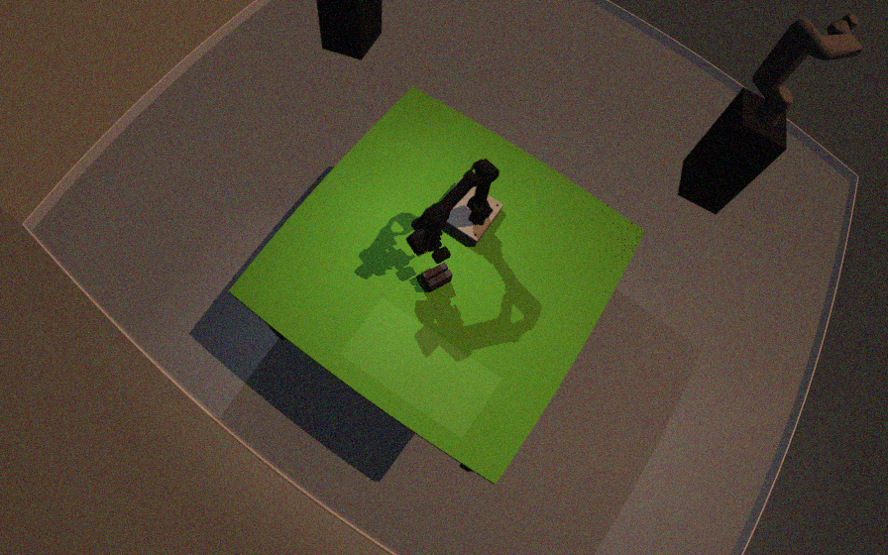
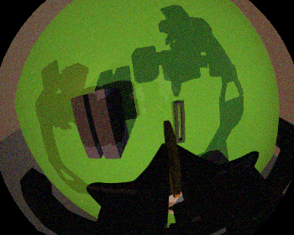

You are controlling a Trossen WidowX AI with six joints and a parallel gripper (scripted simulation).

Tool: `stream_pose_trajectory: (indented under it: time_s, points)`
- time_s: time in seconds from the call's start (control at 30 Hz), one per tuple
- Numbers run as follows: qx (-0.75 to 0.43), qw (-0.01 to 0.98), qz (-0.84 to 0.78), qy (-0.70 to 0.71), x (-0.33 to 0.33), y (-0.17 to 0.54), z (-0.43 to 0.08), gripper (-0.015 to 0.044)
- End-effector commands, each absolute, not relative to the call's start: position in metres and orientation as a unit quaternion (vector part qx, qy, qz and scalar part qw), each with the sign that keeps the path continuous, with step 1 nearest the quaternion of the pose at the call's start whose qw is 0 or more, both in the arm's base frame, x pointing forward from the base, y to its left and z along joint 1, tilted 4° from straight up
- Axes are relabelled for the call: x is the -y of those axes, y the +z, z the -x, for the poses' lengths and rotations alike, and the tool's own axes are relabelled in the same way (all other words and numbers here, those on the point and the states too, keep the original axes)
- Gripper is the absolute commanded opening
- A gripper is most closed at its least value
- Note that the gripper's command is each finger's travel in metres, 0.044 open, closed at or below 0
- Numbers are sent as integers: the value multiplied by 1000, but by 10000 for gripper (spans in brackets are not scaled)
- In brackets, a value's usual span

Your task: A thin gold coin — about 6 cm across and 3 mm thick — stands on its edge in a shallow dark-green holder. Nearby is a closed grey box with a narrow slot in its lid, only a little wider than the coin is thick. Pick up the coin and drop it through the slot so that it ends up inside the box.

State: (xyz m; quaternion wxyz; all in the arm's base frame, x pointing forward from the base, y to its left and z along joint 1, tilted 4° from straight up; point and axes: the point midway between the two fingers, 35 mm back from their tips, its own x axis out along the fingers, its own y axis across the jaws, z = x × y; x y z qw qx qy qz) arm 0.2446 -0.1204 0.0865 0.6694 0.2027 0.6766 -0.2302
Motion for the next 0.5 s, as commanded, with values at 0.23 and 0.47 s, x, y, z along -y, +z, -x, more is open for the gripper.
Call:
stream_pose_trajectory:
  time_s: [0.23, 0.47]
  points:
    - [-679, 666, -205, -230, 106, 83, -265, 0]
    - [-679, 666, -207, -230, 95, 83, -278, 0]
